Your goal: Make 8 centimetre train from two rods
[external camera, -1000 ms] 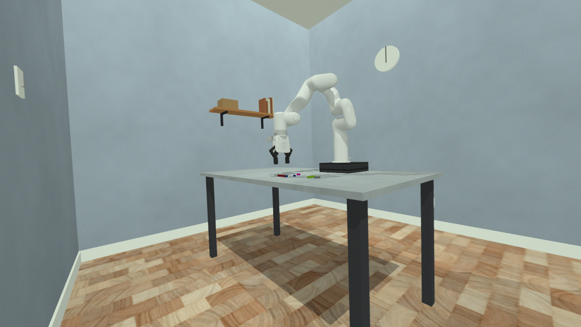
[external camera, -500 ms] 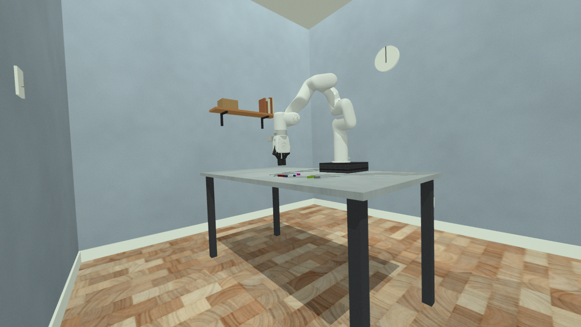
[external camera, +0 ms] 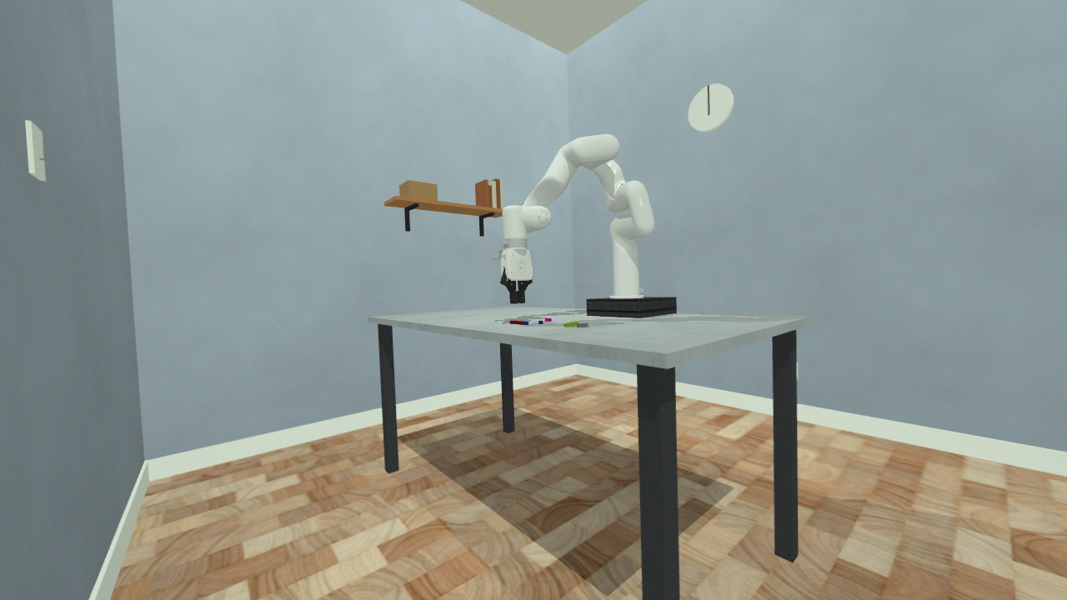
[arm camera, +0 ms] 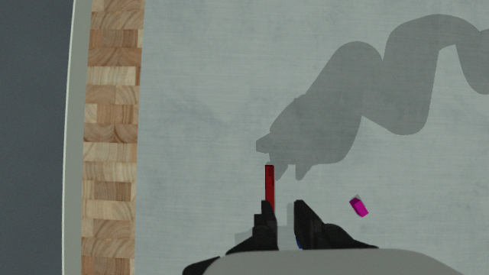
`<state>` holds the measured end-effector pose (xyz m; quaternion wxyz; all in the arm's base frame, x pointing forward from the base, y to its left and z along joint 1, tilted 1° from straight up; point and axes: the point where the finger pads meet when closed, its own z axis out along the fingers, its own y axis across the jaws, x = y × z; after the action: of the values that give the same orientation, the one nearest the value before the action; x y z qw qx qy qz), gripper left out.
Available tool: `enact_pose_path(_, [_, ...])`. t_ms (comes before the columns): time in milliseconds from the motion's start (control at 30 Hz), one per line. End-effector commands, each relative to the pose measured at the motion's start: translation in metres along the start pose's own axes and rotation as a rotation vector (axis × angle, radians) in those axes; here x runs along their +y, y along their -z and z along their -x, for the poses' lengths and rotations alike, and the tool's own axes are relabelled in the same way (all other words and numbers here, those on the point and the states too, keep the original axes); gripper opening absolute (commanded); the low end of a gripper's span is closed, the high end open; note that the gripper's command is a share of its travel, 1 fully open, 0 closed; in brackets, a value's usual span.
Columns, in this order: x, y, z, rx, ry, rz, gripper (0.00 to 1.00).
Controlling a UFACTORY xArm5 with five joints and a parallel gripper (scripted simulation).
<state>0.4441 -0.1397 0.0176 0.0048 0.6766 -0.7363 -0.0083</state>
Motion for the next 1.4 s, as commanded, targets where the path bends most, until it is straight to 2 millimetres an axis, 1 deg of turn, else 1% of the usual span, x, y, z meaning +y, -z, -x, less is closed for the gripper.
enact_pose_path(0, [-0.001, 0.001, 0.000, 0.001, 0.000, -0.004, 0.24])
enact_pose_path(433, [-0.001, 0.000, 0.000, 0.001, 0.000, -0.004, 0.24])
enact_pose_path(867, [-0.001, -0.010, 0.000, 0.001, 0.000, -0.004, 0.24])
enact_pose_path(1367, [-0.001, -0.033, -0.001, 0.001, 0.000, -0.004, 0.24])
